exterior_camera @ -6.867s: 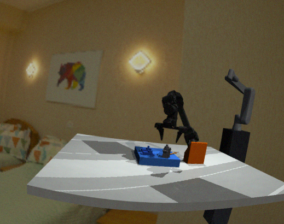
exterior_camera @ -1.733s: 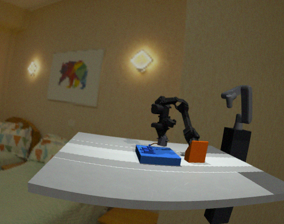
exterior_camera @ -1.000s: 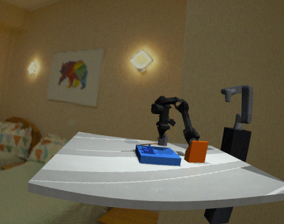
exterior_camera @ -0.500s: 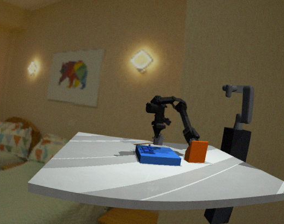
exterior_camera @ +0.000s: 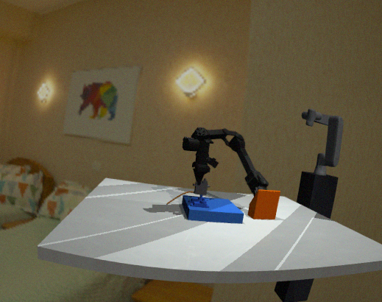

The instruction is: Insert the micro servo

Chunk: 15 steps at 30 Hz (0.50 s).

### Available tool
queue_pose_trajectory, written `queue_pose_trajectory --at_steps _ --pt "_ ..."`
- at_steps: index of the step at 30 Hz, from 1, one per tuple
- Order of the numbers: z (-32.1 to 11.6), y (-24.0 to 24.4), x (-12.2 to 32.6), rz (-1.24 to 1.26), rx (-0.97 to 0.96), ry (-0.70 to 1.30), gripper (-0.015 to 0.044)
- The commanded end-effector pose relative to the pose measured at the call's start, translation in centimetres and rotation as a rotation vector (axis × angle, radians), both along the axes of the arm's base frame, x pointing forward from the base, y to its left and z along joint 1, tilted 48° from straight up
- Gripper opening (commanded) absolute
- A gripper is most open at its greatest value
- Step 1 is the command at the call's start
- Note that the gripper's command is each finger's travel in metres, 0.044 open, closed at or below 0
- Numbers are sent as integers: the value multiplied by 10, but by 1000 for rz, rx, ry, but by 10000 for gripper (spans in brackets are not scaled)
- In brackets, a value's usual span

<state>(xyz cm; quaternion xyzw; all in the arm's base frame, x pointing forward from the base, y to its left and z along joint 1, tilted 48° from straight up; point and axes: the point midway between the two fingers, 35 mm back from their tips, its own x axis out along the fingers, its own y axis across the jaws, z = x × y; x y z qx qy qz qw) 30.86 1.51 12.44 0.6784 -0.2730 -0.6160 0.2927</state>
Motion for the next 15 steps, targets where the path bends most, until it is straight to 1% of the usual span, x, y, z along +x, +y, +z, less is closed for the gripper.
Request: queue_pose_trajectory --at_steps 1,15 --pt "1 3 14 8 -5 2 0" --pt "-7 -7 21 8 -5 1 0"
